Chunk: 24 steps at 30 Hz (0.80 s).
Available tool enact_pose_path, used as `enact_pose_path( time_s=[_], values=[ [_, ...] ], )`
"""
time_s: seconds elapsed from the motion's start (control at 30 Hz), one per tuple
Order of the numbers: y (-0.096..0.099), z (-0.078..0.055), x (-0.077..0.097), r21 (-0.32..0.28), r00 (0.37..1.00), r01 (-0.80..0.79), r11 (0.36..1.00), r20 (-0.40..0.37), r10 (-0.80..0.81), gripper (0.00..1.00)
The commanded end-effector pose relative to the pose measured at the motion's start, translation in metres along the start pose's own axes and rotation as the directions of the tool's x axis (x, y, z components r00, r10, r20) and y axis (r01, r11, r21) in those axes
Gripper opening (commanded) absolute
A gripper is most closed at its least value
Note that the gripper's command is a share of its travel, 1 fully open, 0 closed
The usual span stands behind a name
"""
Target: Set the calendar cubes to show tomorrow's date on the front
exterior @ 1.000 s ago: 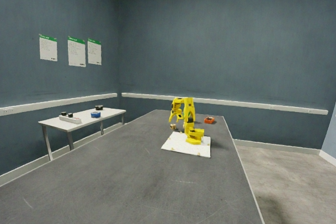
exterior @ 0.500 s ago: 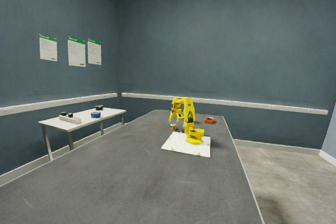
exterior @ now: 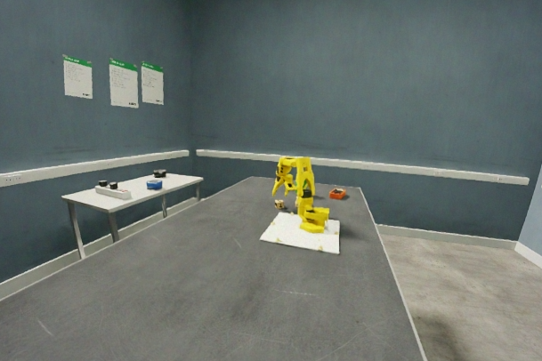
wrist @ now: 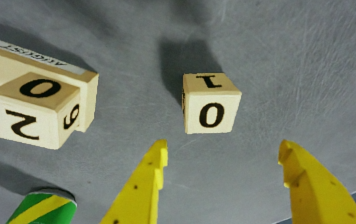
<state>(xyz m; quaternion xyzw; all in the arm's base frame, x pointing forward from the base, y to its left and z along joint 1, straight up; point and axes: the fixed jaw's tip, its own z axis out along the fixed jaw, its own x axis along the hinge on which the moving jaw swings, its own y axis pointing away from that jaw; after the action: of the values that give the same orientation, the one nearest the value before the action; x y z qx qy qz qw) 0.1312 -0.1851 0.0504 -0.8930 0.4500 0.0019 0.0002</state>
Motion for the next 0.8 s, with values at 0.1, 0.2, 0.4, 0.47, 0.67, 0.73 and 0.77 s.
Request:
enact_pose_path(
  time_s=[0.1, 0.2, 0.4, 0.47, 0.67, 0.73, 0.77],
  values=[
    [0.0012, 0.0007, -0.0001, 0.001, 1.000, 0.004, 1.000, 0.009, -0.004, 0.35],
    [0.0012, 0.0007, -0.0001, 0.001, 1.000, 0.004, 1.000, 0.009, -0.004, 0.35],
    [0.0012, 0.0007, -0.0001, 0.001, 1.000, 0.004, 1.000, 0.009, -0.004, 0.35],
    [0.0012, 0.0009, -0.0001, 0.001, 1.000, 0.004, 1.000, 0.009, -0.004, 0.35],
    [0.0012, 0.0038, 0.0003, 0.001, 1.000, 0.004, 1.000, 0.009, -0.004, 0.35],
    [0.0012, 0.0056, 0.0004, 0.001, 1.000, 0.004, 1.000, 0.009, -0.004, 0.35],
    [0.0012, 0.0067, 0.0005, 0.001, 1.000, 0.004, 1.000, 0.009, -0.004, 0.35]
  ],
)
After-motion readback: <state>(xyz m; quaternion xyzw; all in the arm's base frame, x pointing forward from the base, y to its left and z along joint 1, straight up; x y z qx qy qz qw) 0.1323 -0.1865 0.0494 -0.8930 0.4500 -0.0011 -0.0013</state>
